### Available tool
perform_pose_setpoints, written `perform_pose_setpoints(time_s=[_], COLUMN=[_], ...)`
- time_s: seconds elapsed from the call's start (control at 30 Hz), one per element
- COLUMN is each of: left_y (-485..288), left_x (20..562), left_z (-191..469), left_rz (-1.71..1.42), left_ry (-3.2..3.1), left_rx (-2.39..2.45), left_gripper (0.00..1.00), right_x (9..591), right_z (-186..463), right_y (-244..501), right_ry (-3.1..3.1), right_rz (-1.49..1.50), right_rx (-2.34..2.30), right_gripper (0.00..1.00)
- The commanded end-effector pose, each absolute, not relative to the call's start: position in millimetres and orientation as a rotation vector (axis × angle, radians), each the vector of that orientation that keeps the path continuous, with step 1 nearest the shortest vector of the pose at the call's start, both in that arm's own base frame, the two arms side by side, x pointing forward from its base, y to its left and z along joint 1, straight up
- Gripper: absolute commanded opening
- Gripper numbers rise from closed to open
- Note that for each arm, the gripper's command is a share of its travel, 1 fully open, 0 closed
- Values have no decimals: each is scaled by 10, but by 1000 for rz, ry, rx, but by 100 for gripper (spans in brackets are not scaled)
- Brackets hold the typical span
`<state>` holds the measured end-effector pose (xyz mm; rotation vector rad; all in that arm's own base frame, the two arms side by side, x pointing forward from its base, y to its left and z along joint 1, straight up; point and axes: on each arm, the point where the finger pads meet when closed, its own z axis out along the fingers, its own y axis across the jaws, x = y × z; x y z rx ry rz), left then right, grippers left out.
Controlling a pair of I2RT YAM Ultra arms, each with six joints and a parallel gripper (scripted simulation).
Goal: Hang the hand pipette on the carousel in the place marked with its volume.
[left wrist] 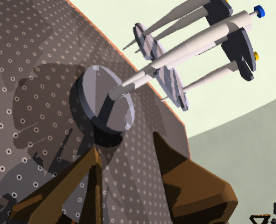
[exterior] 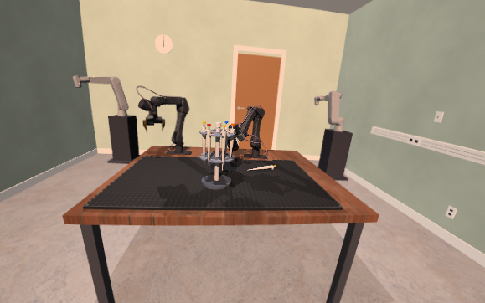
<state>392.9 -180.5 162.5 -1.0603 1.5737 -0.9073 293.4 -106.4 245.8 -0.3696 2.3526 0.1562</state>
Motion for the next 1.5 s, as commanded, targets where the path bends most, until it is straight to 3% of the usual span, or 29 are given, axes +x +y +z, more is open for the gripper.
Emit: perform_pose_setpoints(time_s=[0.0, 0.13, 0.47, 1.47], left_y=[-1789, -1740, -2431, -2351], left_x=[4038, 4053, 4260, 4549], left_z=[1963, 1991, 1821, 1807], left_rz=[-980, -971, -1200, -1180], left_ry=[1390, 1380, 1139, 1155], left_rx=[-1109, -1109, -1241, -1235], left_gripper=[49, 49, 49, 49], right_x=[2974, 2974, 2974, 2974], right_z=[2528, 2528, 2528, 2528], right_y=[-1092, -1092, -1092, -1092], right_ry=[2324, 2324, 2324, 2324], right_rz=[147, 147, 147, 147], right_rx=[-379, -379, -379, -379], right_gripper=[100, 100, 100, 100])
